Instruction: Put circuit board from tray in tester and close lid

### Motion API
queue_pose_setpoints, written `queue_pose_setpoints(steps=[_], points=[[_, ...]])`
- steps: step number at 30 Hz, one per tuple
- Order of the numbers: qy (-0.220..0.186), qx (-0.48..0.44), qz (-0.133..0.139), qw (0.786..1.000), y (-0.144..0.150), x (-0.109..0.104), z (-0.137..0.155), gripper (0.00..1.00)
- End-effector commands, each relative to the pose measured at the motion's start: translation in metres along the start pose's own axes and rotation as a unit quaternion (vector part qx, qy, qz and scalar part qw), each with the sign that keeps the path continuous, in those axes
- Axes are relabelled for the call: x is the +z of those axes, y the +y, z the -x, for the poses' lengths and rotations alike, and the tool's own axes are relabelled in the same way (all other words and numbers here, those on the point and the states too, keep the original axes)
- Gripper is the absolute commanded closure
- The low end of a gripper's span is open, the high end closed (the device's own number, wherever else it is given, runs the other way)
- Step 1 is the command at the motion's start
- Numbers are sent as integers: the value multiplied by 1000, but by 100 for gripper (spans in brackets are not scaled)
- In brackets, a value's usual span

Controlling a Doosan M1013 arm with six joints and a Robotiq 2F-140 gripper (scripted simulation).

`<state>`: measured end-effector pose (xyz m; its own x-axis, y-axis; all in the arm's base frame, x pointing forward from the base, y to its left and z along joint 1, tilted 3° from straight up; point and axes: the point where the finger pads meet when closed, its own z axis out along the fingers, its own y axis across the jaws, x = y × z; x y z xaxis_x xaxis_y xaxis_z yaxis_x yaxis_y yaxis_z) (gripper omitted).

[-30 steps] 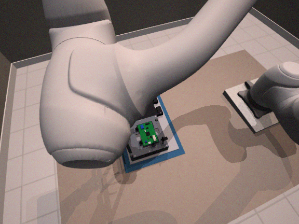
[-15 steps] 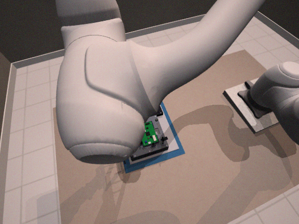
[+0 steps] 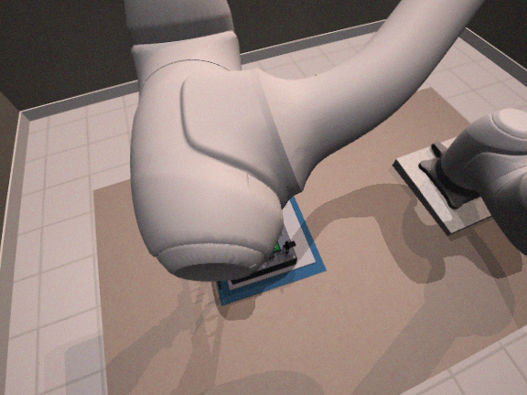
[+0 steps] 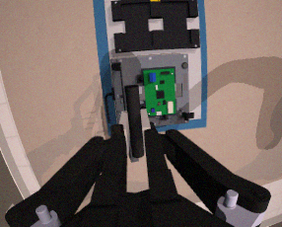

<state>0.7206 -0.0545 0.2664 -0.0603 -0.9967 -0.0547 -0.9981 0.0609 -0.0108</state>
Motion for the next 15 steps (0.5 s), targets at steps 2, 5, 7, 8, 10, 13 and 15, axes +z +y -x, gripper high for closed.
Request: queue_pose_setpoints(steps=[2,5,7,8,10,13,15], points=[[0,0,0,1000,9,2,0,100],[0,0,0,1000,14,4,0,100],[0,0,0,1000,17,5,0,100],[0,0,0,1000,17,5,0,100],[0,0,0,1000,19,5,0,100],[0,0,0,1000,24,7,0,100],[0,0,0,1000,28,8,0,100]])
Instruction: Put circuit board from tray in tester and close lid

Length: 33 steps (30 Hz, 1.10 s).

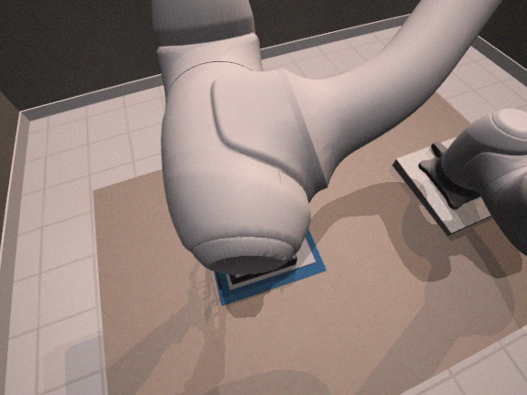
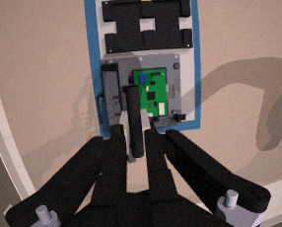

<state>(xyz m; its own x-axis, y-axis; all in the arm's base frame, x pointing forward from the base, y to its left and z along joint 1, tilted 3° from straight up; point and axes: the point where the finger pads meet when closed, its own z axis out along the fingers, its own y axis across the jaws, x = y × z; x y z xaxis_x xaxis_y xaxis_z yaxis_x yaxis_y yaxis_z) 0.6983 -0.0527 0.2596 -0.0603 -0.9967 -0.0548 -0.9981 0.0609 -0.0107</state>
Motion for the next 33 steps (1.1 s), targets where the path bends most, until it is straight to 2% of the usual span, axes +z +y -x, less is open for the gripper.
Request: queue_pose_setpoints(steps=[1,33], points=[[0,0,0,1000,7,3,0,100],[0,0,0,1000,53,30,0,100]])
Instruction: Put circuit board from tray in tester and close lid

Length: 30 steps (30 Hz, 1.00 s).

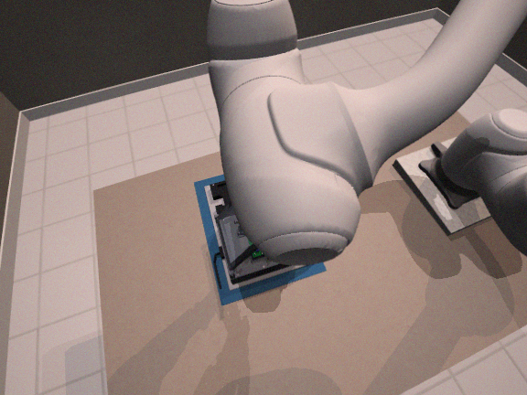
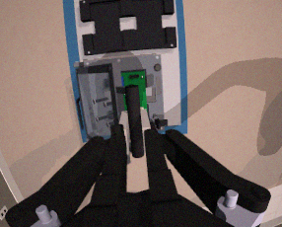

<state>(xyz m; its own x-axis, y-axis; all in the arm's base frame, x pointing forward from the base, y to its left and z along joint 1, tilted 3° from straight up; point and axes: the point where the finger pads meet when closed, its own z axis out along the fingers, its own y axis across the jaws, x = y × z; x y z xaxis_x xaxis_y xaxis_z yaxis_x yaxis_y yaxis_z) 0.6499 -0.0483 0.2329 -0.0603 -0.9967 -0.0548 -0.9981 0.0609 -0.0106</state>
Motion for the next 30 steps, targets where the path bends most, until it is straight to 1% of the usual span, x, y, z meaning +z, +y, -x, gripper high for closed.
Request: queue_pose_setpoints(steps=[1,10,12,27,30], points=[[0,0,0,1000,6,5,0,100],[0,0,0,1000,19,17,0,100],[0,0,0,1000,19,17,0,100],[0,0,0,1000,39,39,0,100],[0,0,0,1000,40,41,0,100]])
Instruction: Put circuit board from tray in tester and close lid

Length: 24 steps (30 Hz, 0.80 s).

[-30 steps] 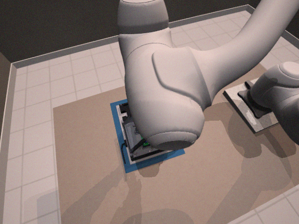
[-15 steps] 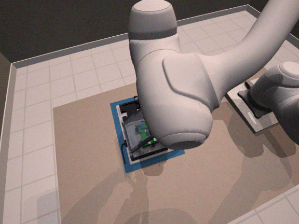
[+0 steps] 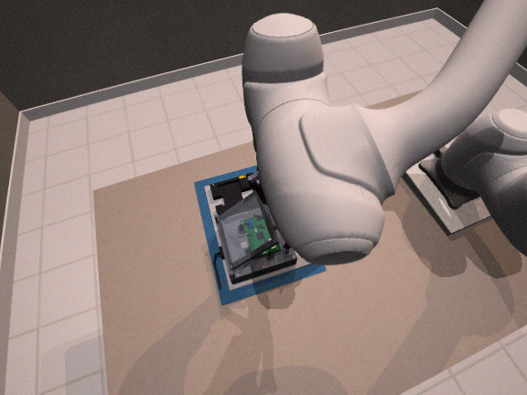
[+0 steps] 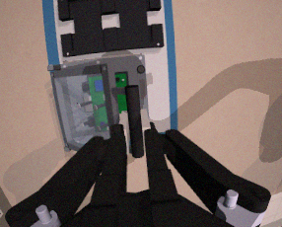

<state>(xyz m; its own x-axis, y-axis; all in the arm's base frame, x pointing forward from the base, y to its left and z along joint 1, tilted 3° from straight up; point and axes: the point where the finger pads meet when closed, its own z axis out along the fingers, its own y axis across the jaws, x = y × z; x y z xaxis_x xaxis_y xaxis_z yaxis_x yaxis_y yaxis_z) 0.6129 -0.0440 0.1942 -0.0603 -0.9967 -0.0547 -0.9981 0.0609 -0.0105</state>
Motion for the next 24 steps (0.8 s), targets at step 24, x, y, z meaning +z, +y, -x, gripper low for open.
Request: queue_pose_setpoints(steps=[24], points=[[0,0,0,1000,23,41,0,100]])
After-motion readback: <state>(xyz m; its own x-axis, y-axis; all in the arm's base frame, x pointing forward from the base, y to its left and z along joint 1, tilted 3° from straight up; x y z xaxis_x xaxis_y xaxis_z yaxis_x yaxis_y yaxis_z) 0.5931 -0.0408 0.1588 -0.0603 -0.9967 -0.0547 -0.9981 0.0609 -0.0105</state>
